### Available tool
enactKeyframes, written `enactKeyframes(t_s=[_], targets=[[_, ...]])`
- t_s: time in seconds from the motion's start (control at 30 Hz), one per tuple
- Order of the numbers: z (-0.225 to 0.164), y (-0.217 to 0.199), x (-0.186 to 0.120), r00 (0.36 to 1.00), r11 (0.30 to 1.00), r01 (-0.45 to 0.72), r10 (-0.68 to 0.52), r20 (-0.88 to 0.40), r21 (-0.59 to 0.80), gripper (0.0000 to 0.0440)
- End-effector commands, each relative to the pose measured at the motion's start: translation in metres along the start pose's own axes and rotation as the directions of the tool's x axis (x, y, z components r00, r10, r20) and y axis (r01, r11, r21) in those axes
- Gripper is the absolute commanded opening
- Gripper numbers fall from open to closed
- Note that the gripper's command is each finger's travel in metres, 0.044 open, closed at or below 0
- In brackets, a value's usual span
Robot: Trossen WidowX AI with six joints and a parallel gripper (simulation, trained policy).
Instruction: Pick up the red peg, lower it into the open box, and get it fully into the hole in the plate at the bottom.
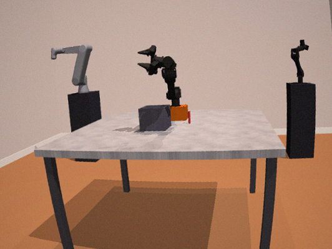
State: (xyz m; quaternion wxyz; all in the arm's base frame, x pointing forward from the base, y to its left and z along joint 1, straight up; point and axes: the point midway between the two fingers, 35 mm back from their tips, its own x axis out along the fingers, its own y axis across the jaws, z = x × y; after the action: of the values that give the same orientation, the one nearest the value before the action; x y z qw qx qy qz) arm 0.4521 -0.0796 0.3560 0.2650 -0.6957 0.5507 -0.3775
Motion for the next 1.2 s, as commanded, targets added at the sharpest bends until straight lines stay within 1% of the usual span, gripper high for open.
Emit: enactKeyframes(t_s=[0.0,0.03,0.17,0.33,0.53,0.7,0.87,1.17], targets=[[-0.002,-0.002,-0.004,1.0,1.0,0.002,-0.002,0.008,0.002,0.0421],[-0.005,-0.004,-0.009,1.0,1.0,0.006,-0.006,0.017,0.006,0.0438],[-0.026,-0.023,-0.04,0.996,0.997,0.053,-0.056,0.063,0.057,0.044],[-0.062,-0.049,-0.086,0.983,0.972,0.122,-0.147,0.114,0.2,0.0439],[-0.107,-0.067,-0.127,0.961,0.911,0.154,-0.229,0.157,0.383,0.0438],[-0.147,-0.074,-0.153,0.941,0.835,0.147,-0.283,0.186,0.53,0.0439],[-0.187,-0.076,-0.173,0.92,0.742,0.111,-0.328,0.213,0.661,0.0439],[-0.254,-0.07,-0.191,0.887,0.539,-0.015,-0.381,0.26,0.842,0.0439]])
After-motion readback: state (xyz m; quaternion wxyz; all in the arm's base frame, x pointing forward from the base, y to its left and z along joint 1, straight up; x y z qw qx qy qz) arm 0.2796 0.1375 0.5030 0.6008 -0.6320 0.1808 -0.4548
